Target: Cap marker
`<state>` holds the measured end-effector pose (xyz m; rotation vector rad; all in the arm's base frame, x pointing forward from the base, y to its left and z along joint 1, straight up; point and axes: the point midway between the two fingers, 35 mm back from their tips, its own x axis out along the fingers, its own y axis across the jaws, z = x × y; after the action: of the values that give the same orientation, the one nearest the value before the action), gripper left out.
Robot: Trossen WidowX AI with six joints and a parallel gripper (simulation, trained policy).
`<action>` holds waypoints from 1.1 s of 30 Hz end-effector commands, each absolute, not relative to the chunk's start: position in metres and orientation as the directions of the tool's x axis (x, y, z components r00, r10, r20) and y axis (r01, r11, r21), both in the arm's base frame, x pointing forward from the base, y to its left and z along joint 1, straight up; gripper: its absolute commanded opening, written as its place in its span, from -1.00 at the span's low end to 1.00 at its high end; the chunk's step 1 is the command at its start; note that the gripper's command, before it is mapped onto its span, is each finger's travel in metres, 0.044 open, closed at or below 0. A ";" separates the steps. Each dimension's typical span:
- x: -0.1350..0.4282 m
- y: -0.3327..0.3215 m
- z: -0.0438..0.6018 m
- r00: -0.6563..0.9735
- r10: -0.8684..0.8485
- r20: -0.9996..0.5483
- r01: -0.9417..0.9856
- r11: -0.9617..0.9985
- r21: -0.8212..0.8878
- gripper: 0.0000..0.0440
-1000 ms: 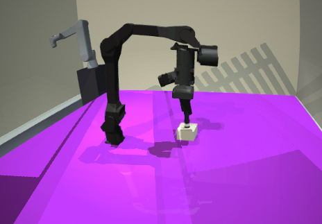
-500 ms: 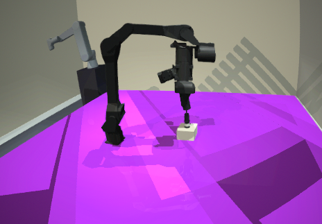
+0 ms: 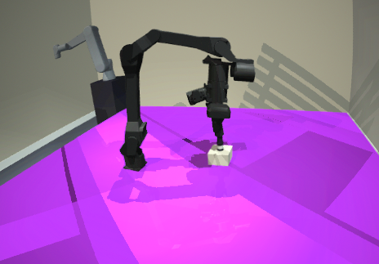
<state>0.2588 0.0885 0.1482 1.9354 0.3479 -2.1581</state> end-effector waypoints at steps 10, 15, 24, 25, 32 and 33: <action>0.256 0.088 0.113 -0.151 -0.007 -0.989 0.366 -0.929 -0.049 -0.99; 0.250 0.085 0.105 -0.177 -0.018 -0.984 0.379 -0.924 -0.051 -0.71; 0.245 0.084 0.104 -0.196 -0.021 -0.980 0.382 -0.923 -0.056 -0.49; 0.245 0.084 0.104 -0.196 -0.021 -0.980 0.382 -0.922 -0.057 -0.47; 0.245 0.084 0.103 -0.199 -0.021 -0.980 0.382 -0.922 -0.057 -0.31; 0.242 0.083 0.104 -0.205 -0.021 -0.979 0.385 -0.921 -0.061 -0.28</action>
<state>0.2513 0.0849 0.1113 1.8321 0.4200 -2.1756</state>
